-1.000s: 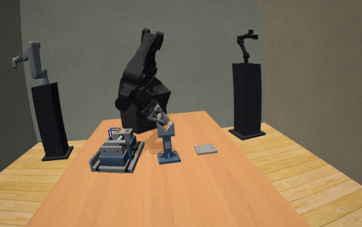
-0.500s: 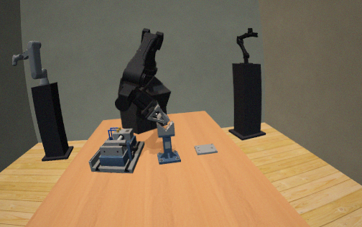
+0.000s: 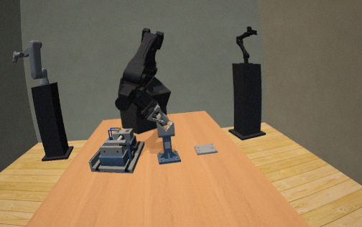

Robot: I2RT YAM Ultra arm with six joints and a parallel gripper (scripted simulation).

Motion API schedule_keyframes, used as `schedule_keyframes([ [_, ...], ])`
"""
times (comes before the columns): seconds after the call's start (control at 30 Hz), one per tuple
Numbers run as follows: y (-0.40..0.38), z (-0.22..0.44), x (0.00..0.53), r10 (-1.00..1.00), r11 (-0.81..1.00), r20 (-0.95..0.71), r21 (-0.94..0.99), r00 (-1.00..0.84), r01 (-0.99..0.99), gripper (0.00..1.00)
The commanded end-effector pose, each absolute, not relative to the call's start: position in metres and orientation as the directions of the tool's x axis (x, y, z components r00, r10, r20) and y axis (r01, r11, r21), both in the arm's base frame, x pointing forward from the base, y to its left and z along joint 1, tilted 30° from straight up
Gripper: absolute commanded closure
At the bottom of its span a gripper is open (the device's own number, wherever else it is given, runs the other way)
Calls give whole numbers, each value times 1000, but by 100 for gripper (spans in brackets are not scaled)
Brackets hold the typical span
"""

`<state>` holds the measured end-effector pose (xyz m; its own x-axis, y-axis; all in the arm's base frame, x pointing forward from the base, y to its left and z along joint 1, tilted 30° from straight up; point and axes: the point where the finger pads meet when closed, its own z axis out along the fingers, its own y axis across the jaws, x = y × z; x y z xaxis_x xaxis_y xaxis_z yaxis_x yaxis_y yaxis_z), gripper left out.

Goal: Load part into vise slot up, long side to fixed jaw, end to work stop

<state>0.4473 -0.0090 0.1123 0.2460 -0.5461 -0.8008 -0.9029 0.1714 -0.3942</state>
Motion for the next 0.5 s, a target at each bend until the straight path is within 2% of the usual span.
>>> schedule_keyframes([
  [0.0, -17, 132, 446, -550, 202, -793, -430, 261, -880, 100],
  [0.47, -10, 124, 444, -608, 184, -757, -428, 240, -885, 100],
])
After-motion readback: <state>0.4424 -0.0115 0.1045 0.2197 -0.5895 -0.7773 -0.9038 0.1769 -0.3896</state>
